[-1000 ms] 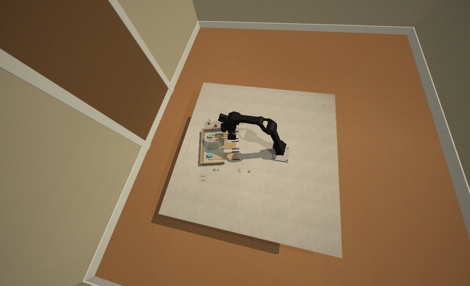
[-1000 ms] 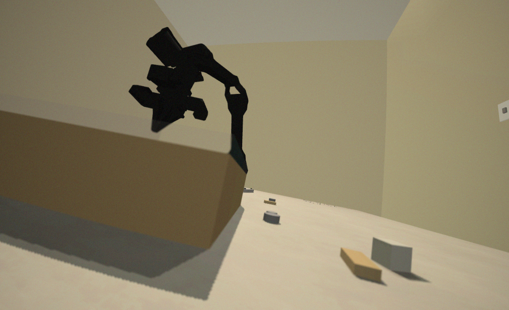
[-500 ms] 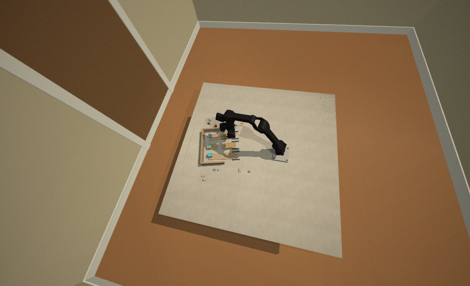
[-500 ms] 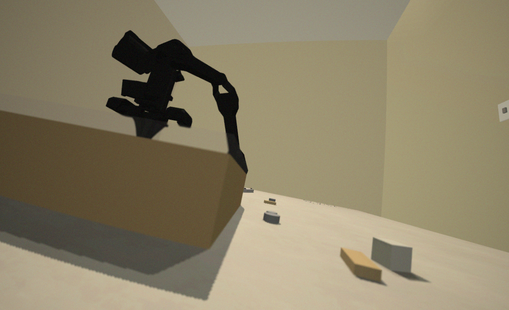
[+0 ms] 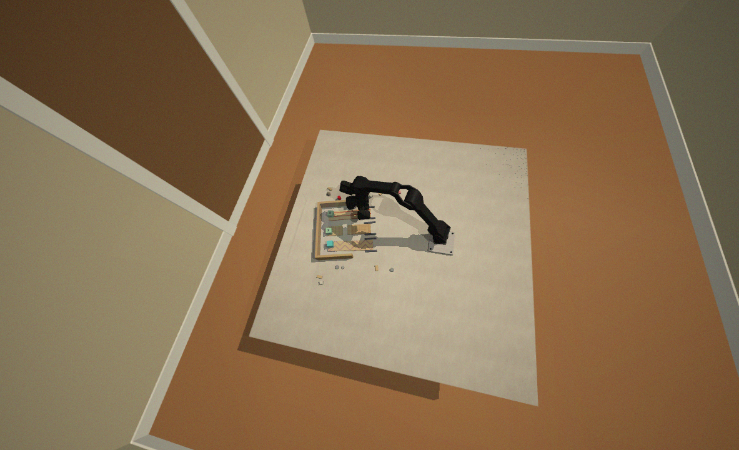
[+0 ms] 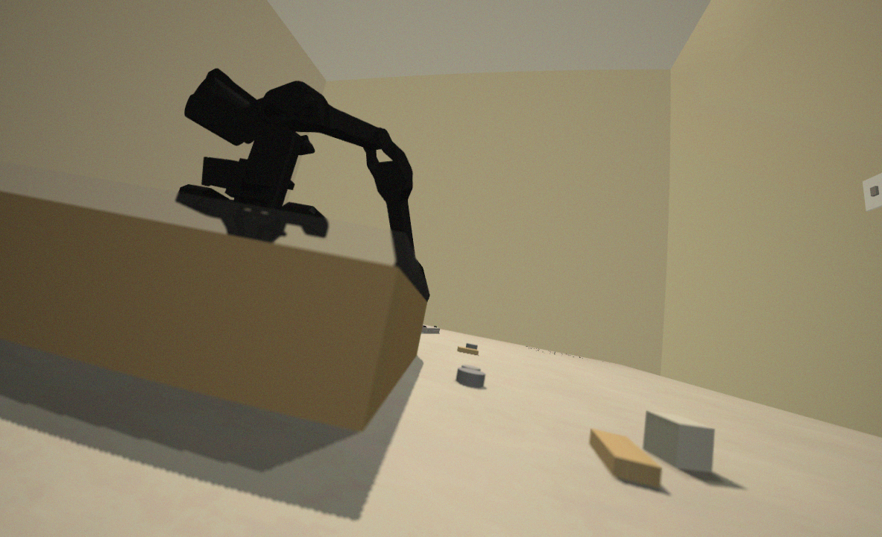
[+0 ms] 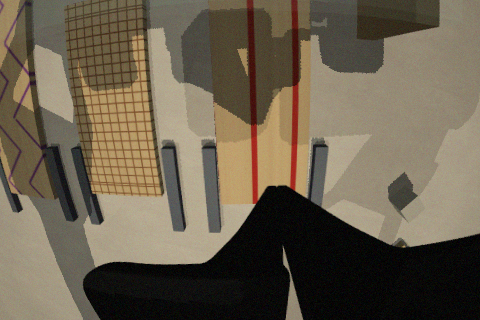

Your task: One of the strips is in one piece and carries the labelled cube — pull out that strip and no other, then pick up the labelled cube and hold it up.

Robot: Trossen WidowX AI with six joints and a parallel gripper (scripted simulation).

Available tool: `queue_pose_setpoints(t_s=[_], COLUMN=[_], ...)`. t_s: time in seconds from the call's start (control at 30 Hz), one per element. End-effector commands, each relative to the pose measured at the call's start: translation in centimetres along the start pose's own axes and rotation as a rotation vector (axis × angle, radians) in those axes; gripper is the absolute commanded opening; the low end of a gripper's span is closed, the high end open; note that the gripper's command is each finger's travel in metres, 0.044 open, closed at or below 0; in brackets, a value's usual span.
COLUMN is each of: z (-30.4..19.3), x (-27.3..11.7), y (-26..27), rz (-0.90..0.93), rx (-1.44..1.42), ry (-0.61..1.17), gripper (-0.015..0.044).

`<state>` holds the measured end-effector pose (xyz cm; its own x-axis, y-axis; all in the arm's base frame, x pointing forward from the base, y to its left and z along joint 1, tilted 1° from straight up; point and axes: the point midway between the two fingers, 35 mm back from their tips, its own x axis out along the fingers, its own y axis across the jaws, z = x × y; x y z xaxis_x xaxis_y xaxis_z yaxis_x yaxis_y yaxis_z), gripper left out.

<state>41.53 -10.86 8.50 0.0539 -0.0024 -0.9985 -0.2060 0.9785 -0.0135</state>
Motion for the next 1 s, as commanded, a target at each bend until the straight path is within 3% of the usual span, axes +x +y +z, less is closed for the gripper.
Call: queue_pose_setpoints(t_s=[0.0,0.97], z=[-0.1,-0.2], x=[0.8,4.0], y=[0.1,0.3], rz=[-0.002,-0.002], rx=[0.001,0.001], ry=[0.003,0.004], gripper=[0.0,0.0])
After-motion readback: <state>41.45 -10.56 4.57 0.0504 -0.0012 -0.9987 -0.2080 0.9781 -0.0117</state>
